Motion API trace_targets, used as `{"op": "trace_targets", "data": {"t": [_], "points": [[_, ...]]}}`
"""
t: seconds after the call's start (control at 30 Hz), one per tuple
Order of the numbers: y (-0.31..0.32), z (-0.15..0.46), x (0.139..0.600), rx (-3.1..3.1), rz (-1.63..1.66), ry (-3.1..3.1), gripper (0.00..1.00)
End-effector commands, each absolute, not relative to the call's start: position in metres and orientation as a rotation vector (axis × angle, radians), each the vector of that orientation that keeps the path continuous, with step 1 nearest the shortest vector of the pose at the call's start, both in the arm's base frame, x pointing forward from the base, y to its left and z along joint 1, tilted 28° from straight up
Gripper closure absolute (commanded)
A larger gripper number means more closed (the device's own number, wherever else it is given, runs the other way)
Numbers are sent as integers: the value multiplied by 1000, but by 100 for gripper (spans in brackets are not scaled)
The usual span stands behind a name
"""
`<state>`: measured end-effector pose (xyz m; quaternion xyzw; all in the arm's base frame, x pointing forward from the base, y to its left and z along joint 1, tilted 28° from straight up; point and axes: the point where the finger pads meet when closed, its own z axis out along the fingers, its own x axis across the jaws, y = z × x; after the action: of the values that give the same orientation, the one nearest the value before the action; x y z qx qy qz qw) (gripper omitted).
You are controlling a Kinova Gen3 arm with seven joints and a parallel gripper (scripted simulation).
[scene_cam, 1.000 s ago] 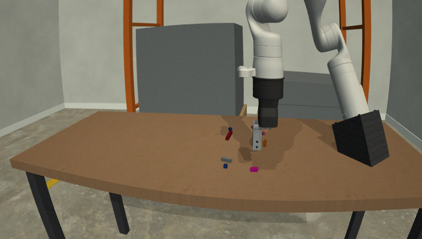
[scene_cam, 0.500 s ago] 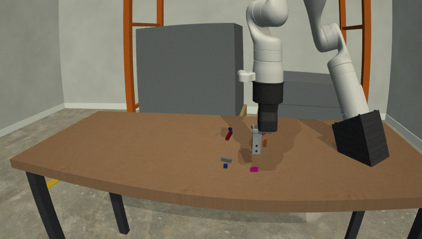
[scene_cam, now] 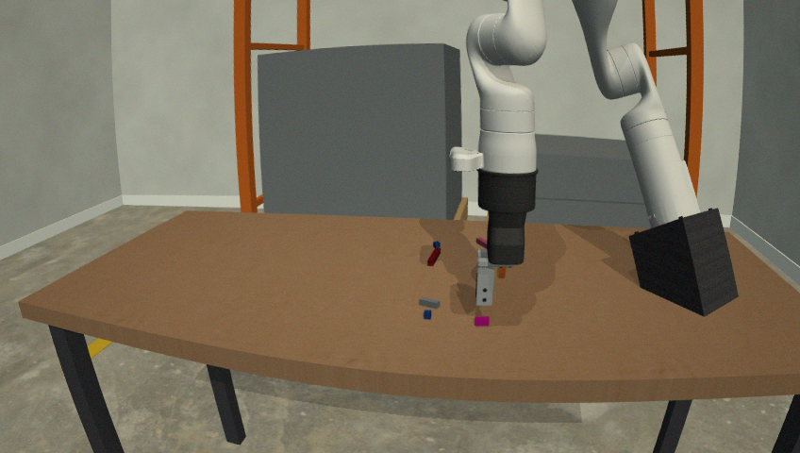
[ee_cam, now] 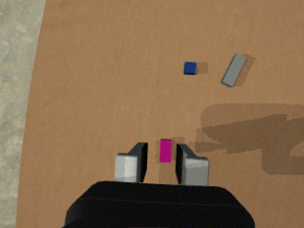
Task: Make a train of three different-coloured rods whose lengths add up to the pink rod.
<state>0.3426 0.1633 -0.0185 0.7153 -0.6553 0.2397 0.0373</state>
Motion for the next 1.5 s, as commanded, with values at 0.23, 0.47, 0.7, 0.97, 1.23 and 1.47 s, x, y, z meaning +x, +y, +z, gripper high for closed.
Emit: {"op": "trace_targets", "data": {"t": [0.23,0.47,0.7,0.97,1.23,1.47], "points": [[155,-30,347,2185,738,-2012,46],[154,-33,349,2185,738,-2012,46],[153,-35,349,2185,738,-2012,46],[153,-35,349,2185,738,-2012,46],[153,-35,349,2185,738,-2012,46],[153,-35,349,2185,738,-2012,46]]}}
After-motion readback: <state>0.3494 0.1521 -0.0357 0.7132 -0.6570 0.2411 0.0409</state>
